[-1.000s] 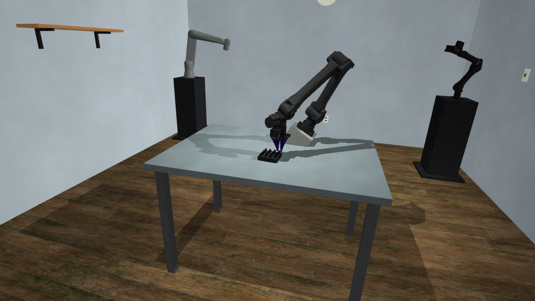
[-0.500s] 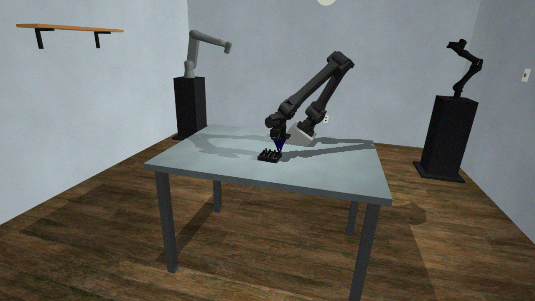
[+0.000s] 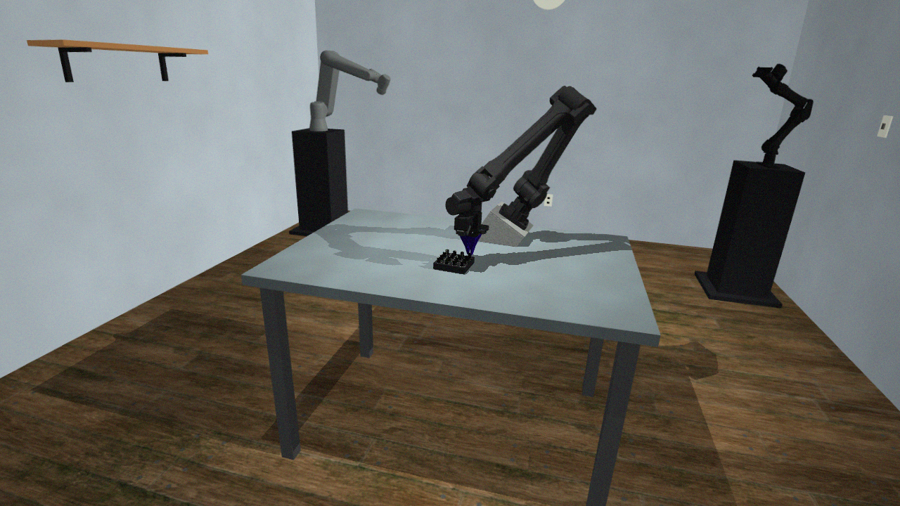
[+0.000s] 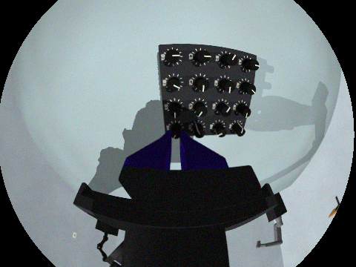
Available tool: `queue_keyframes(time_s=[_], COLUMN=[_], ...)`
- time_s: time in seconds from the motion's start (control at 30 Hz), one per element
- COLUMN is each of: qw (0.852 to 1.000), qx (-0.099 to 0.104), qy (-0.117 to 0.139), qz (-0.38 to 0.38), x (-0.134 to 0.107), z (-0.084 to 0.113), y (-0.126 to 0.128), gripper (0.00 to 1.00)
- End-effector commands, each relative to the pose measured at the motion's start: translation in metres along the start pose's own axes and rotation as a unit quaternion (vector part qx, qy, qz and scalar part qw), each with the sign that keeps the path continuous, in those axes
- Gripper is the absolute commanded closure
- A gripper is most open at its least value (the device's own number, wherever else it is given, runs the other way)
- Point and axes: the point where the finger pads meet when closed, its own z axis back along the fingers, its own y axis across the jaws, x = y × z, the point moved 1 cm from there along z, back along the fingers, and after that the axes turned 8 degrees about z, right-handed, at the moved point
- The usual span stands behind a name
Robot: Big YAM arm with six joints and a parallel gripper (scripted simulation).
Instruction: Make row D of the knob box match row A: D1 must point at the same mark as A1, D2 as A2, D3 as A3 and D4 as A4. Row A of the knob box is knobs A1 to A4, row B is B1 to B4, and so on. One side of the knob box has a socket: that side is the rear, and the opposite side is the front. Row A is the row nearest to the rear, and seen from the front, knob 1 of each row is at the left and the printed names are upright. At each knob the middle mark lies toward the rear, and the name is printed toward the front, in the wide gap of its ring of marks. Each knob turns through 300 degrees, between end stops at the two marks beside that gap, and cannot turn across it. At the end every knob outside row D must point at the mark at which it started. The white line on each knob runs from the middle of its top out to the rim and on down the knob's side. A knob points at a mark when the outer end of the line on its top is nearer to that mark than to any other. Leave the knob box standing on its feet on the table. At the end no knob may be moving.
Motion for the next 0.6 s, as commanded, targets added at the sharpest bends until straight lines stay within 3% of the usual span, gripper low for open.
queue_keyframes(time_s=[0.0, 0.57], qw=[1.0, 1.0], qx=[0.003, 0.003], qy=[0.003, 0.003], qz=[-0.001, 0.011], x=[0.0018, 0.0018], z=[-0.0057, -0.0057], y=[0.0, 0.0001], gripper=[0.91, 0.91])
